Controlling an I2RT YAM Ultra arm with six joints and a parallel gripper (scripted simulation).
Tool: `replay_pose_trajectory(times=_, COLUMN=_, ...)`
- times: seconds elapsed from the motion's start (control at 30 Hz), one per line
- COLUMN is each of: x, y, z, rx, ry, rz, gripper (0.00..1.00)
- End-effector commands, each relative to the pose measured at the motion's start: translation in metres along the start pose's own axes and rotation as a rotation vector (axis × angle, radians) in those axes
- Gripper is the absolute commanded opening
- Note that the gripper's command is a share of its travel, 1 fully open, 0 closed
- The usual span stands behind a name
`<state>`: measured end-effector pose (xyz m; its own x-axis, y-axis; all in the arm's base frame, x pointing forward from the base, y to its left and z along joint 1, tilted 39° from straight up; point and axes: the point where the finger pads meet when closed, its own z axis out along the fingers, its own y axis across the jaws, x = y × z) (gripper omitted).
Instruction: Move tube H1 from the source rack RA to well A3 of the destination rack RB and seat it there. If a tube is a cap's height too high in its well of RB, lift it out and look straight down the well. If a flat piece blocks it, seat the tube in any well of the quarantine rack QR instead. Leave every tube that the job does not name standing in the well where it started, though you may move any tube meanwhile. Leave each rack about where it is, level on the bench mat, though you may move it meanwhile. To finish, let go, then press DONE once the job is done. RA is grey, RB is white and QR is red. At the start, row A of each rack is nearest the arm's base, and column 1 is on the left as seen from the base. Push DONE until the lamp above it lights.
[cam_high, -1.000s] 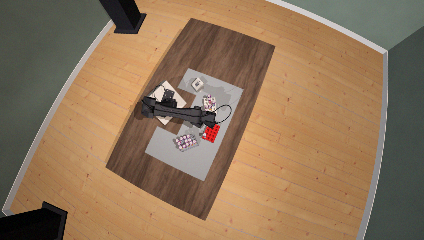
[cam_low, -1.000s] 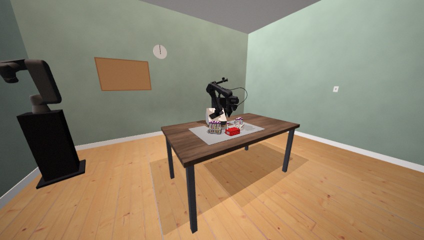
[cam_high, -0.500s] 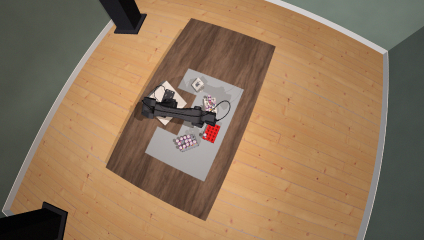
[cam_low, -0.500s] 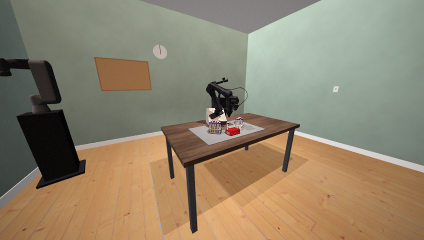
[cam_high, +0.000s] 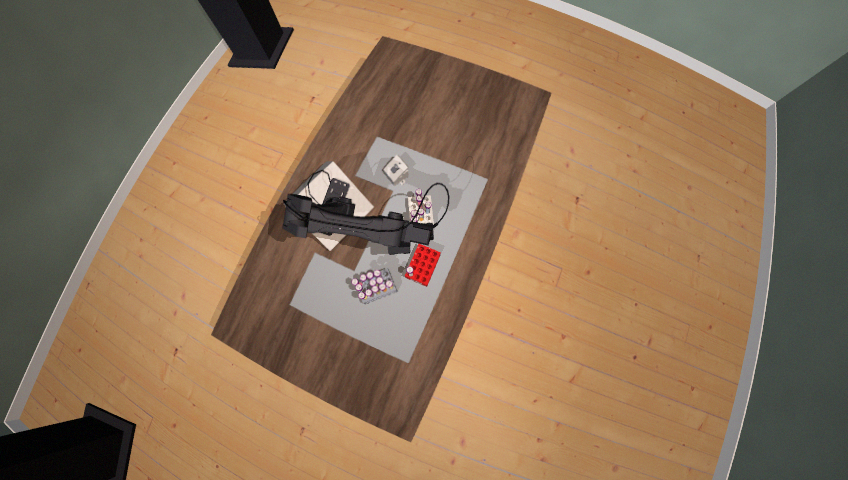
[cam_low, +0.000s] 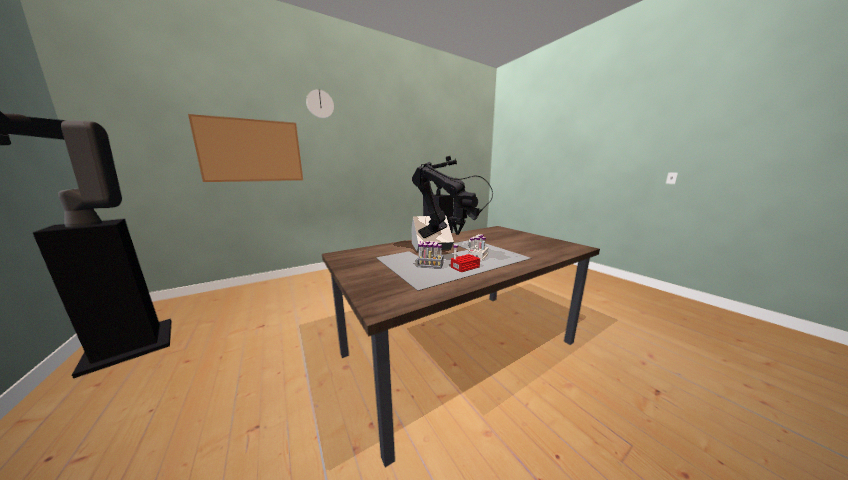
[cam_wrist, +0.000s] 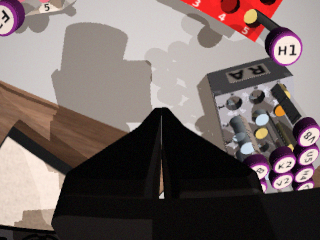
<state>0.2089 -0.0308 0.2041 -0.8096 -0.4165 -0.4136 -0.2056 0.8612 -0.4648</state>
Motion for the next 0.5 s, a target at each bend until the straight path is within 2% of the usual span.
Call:
replay_pose_trajectory(times=0.0, x=-0.0091, y=-0.0057, z=-0.0104, rx=-0.001, ry=-0.044, rz=-0.13, gripper=0.0)
replay_pose_trajectory(times=0.47, x=-0.0089, y=-0.0055, z=-0.0103, rx=0.008, ry=-0.043, rz=-0.572, gripper=0.0)
